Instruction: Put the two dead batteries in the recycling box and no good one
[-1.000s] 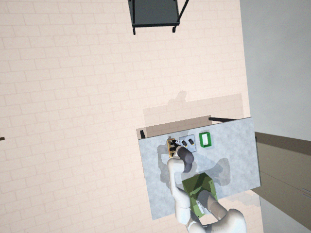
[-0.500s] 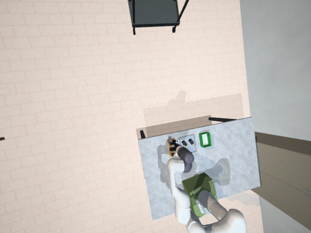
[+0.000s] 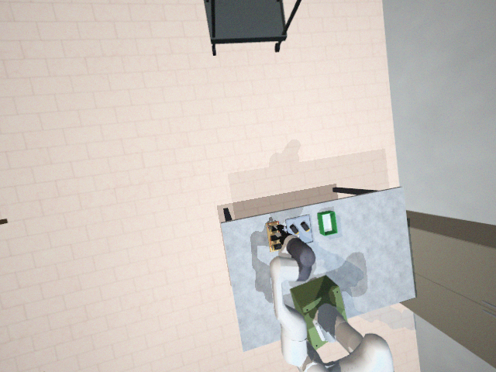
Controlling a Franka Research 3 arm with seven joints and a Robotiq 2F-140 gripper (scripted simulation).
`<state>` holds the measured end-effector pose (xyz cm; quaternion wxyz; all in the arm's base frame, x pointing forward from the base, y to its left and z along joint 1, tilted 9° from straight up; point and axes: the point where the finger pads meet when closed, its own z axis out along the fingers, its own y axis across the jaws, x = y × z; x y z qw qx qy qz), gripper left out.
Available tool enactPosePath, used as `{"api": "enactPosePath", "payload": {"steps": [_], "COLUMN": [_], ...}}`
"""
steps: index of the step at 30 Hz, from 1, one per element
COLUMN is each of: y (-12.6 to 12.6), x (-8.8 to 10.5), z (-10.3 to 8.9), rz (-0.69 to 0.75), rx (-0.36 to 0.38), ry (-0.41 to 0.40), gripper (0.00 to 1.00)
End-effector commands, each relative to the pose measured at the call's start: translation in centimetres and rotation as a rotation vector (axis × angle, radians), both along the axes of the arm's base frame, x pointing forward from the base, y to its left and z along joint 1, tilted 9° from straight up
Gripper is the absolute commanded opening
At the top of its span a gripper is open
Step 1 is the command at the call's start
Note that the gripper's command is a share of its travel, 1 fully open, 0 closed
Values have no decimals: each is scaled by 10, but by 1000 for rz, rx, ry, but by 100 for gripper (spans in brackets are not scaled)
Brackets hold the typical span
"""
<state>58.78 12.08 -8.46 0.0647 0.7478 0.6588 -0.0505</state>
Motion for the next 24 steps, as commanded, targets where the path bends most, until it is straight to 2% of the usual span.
{"api": "enactPosePath", "payload": {"steps": [1, 24], "y": [2, 2], "x": [-3, -3], "z": [11, 14], "rz": [4, 4], "rx": [0, 0], "ry": [12, 12], "gripper": [29, 29]}}
